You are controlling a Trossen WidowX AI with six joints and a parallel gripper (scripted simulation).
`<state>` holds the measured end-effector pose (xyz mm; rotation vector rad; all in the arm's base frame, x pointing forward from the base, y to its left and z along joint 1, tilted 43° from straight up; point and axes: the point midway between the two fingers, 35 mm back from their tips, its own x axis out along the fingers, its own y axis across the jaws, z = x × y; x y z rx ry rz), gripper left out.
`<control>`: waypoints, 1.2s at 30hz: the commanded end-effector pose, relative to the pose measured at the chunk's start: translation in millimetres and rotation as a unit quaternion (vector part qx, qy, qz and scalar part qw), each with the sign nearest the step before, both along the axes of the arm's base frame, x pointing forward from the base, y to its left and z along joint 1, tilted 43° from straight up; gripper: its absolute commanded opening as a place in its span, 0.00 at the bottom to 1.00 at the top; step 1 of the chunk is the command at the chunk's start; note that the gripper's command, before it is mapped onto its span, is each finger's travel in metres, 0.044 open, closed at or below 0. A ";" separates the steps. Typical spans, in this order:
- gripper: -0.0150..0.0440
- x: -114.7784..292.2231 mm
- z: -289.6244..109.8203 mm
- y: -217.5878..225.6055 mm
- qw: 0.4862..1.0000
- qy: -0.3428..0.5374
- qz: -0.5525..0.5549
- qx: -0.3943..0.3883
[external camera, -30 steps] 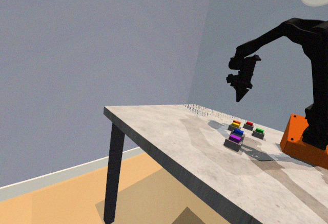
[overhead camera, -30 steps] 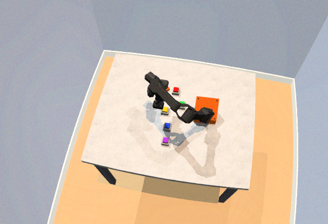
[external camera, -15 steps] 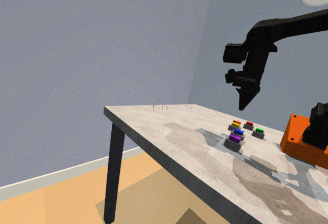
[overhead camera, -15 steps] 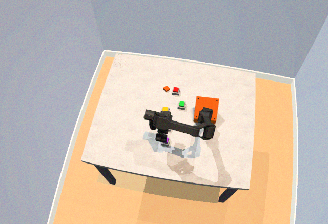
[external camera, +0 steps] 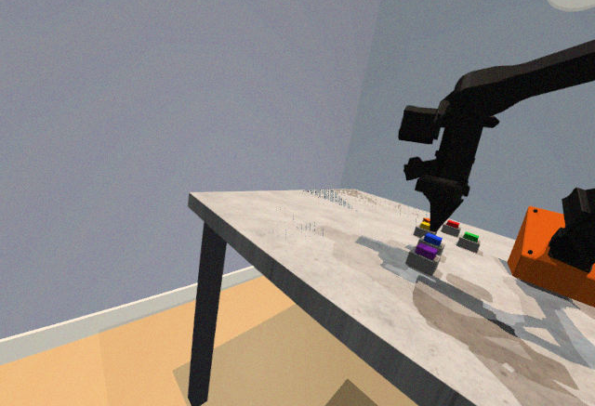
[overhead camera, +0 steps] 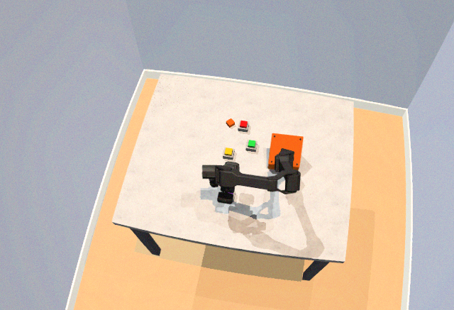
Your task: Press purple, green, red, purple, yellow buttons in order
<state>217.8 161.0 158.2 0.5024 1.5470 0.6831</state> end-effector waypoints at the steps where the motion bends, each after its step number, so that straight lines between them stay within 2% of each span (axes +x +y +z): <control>1: 0.29 -1.5 -5.9 7.2 1.000 -0.001 -0.003 0.003; 23: 0.29 -4.6 -29.6 29.8 1.000 -0.001 -0.003 0.004; 36: 0.29 -4.8 -30.3 30.6 1.000 -0.001 -0.003 0.004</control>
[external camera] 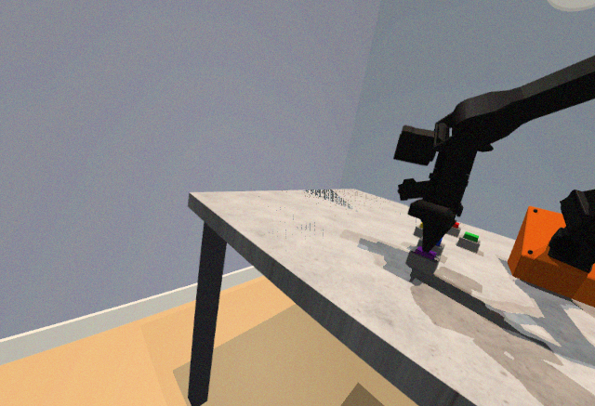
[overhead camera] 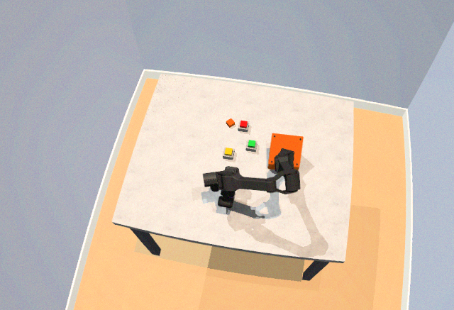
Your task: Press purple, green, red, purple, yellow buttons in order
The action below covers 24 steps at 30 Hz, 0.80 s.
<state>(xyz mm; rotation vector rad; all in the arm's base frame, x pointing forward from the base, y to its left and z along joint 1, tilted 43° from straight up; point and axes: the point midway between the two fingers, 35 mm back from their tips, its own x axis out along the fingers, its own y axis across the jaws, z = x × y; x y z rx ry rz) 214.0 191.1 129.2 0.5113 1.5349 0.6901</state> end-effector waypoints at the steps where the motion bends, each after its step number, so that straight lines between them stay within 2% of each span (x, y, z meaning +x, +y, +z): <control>1: 0.29 -1.0 -1.2 0.5 1.000 0.003 -0.001 -0.002; 7: 0.29 -1.0 -1.2 0.5 1.000 0.003 -0.001 -0.002; 11: 0.29 2.2 21.2 -21.1 1.000 0.003 -0.001 -0.003; 16: 0.29 2.6 24.5 -24.3 1.000 0.003 -0.001 -0.003; 21: 0.29 8.1 61.3 -59.7 1.000 0.003 -0.001 -0.006; 24: 0.29 8.0 67.1 -65.0 1.000 0.003 -0.001 -0.005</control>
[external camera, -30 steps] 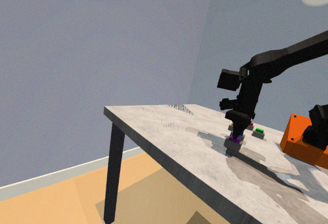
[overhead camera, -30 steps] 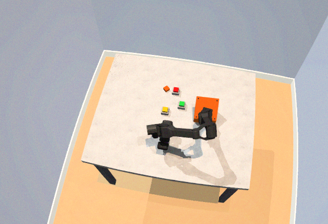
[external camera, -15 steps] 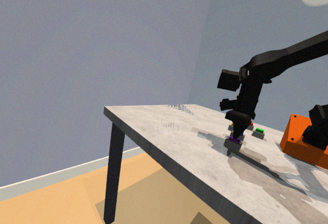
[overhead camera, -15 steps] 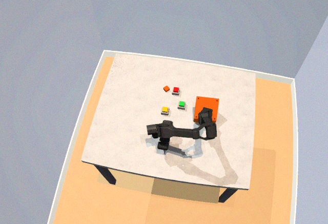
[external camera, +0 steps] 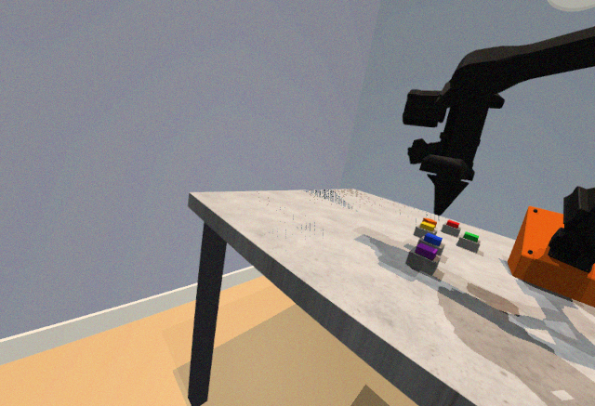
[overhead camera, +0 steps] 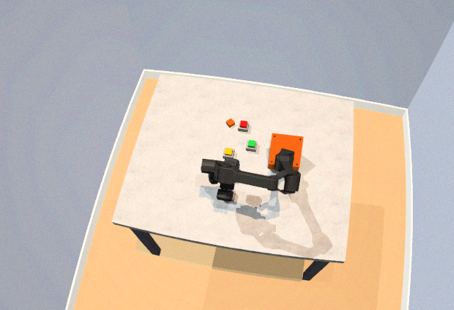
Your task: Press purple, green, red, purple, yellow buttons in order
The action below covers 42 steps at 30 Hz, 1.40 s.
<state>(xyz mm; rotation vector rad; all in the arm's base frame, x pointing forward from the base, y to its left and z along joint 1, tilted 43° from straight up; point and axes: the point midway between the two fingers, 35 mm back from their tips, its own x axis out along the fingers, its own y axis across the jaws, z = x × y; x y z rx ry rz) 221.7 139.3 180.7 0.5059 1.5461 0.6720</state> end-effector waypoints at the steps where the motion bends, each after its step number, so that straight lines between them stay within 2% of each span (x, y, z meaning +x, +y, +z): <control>1: 0.29 0.3 15.6 -13.1 1.000 -0.001 0.002 0.003; 5: 0.29 7.7 8.6 -19.6 1.000 -0.002 0.001 0.000; 11: 0.29 52.3 -56.1 -85.8 1.000 -0.004 -0.002 -0.014; 19: 0.29 60.2 -131.1 -163.9 1.000 -0.003 0.001 -0.003; 26: 0.29 60.1 -134.0 -163.1 1.000 -0.003 0.002 -0.002; 31: 0.29 55.1 -175.3 -124.6 1.000 -0.003 0.002 -0.001; 42: 0.29 54.3 -182.5 -118.0 1.000 -0.003 0.002 -0.001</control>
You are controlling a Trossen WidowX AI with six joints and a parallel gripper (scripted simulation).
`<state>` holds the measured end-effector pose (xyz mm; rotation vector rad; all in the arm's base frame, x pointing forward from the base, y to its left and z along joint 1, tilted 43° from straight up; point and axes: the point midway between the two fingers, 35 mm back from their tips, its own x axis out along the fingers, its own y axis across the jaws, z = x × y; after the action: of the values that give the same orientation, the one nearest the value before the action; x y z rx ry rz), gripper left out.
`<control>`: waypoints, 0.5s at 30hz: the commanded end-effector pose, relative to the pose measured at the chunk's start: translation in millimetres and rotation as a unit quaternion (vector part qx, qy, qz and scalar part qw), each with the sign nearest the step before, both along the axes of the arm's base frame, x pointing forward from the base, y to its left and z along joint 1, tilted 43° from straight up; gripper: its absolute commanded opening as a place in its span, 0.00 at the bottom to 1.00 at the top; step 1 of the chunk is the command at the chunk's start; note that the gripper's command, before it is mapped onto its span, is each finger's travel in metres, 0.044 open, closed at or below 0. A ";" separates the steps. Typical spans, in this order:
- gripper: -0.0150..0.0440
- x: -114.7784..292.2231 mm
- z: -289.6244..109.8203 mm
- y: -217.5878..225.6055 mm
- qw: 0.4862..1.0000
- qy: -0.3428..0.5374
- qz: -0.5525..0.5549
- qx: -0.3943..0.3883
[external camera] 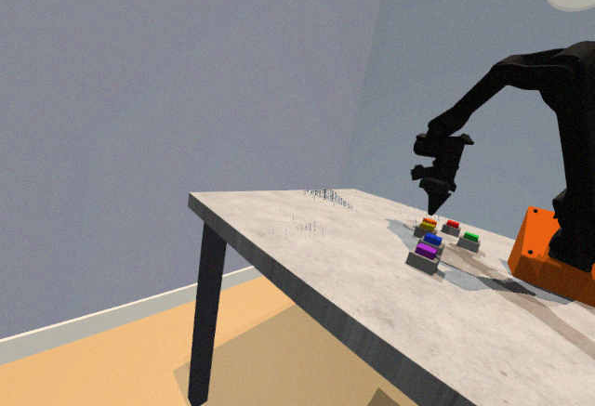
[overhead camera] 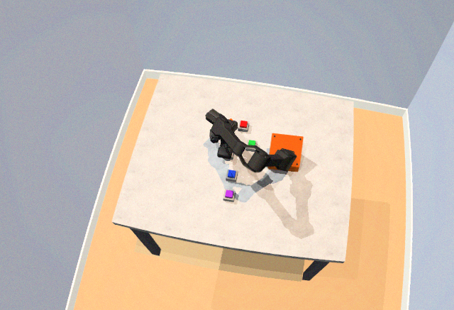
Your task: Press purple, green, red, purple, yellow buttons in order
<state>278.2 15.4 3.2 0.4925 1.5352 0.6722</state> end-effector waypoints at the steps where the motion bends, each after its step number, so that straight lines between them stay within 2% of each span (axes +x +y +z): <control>1: 0.29 -2.3 -6.2 7.0 1.000 0.004 0.000 0.002; 15: 0.29 -4.7 -22.3 22.3 1.000 0.004 0.000 0.003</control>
<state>275.4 32.3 -14.7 0.4939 1.5370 0.6740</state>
